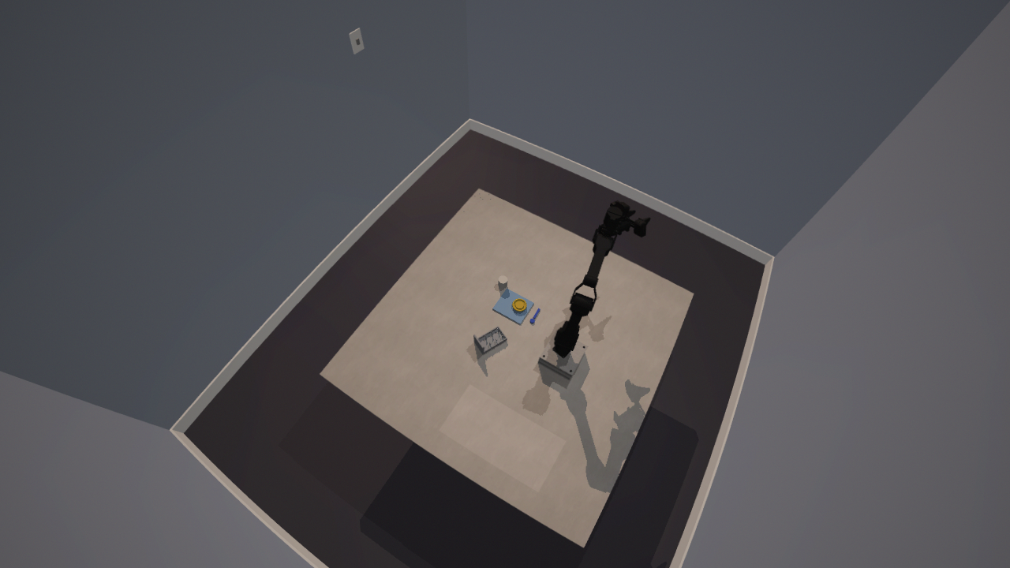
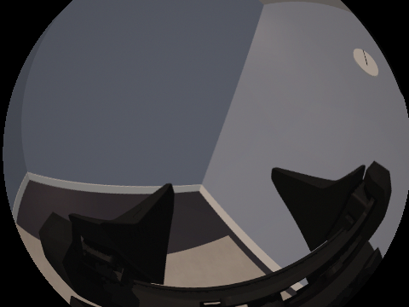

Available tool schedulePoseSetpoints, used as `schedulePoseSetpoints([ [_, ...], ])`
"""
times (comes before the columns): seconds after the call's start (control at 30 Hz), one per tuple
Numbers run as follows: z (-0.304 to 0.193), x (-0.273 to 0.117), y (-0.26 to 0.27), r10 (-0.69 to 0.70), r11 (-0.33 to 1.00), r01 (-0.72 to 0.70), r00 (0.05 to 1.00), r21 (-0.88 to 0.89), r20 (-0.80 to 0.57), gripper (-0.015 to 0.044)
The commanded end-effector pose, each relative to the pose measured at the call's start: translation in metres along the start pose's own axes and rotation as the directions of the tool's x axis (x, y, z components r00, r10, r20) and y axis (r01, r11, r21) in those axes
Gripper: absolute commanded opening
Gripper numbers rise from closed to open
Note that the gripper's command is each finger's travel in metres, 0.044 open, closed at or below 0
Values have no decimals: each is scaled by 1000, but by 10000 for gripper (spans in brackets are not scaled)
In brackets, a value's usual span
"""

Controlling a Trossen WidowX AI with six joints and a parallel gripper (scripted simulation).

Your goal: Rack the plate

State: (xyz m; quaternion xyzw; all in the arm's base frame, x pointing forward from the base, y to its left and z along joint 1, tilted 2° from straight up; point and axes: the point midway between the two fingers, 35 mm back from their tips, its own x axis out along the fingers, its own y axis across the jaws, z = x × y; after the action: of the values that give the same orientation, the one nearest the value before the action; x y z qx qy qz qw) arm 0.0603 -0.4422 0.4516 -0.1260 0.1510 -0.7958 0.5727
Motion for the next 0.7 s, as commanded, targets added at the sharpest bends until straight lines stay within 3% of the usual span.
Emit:
schedulePoseSetpoints([
  [0.0, -20, -12, 56, 153, 986, -156, 987, -65, -47, 400],
  [0.37, -57, -68, 158, 440, 868, -463, 885, -181, -153, 400],
  [0.67, -98, -133, 228, 628, 680, -685, 729, -264, -273, 400],
])
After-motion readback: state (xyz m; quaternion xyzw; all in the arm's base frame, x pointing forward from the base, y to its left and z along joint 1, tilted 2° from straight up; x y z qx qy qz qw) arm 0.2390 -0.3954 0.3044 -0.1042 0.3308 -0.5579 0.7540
